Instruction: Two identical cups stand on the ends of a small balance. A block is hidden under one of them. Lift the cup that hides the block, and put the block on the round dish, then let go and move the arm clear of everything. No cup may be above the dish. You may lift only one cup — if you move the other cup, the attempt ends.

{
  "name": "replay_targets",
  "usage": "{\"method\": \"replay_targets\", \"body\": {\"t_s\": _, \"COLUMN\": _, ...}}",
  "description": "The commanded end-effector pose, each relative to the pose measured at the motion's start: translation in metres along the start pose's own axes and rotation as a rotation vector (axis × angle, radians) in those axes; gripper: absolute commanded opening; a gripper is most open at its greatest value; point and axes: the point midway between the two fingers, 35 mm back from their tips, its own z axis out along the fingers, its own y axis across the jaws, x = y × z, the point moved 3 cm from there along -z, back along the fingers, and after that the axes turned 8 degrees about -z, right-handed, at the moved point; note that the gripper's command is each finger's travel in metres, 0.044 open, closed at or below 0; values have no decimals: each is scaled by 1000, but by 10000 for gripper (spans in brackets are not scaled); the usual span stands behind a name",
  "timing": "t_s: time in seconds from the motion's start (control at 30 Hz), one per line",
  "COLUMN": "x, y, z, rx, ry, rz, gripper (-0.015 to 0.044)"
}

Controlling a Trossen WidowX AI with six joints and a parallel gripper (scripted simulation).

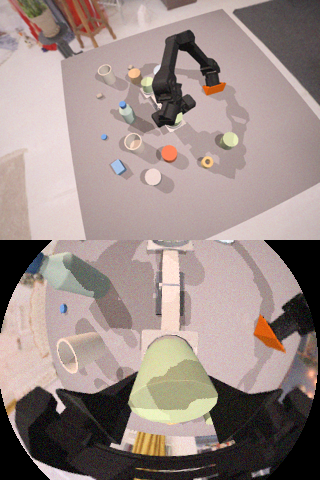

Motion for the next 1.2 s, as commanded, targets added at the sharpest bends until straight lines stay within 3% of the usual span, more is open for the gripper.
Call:
{"method": "replay_targets", "body": {"t_s": 0.0, "x": 6, "y": 2, "z": -15, "rx": -31, "ry": 18, "rz": 3, "gripper": 0}}
{"method": "replay_targets", "body": {"t_s": 1.17, "x": 5, "y": -5, "z": -60, "rx": -57, "ry": 34, "rz": -2, "gripper": 0}}
